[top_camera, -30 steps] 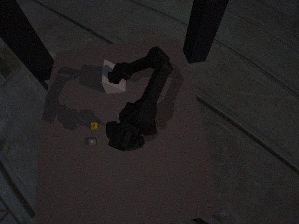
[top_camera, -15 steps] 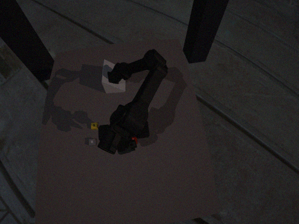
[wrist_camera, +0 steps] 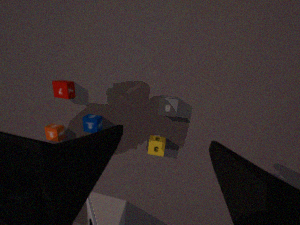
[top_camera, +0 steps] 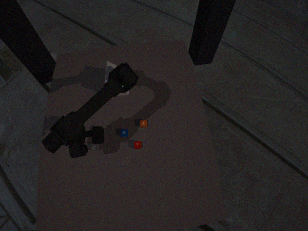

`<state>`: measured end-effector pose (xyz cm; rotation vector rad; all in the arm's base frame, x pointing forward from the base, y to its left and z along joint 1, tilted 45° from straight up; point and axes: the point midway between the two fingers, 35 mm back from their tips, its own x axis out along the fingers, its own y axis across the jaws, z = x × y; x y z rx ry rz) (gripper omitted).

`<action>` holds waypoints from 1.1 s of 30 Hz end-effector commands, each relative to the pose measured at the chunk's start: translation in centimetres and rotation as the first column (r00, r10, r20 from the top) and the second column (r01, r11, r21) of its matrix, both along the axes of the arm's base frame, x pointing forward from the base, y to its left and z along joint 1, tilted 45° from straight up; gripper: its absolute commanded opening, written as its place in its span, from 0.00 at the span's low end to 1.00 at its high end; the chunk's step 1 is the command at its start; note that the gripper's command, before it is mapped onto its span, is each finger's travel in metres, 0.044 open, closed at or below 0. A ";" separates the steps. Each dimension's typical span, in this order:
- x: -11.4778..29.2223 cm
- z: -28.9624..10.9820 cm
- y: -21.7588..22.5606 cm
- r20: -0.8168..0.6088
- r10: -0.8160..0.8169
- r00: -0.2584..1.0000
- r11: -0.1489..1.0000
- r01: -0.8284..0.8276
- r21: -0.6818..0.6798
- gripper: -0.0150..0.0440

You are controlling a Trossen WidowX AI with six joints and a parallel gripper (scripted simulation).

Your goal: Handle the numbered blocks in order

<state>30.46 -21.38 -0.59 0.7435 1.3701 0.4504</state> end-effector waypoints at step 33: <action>-9.2 0.5 2.9 0.012 0.019 1.000 1.000 -0.019 -0.013 0.93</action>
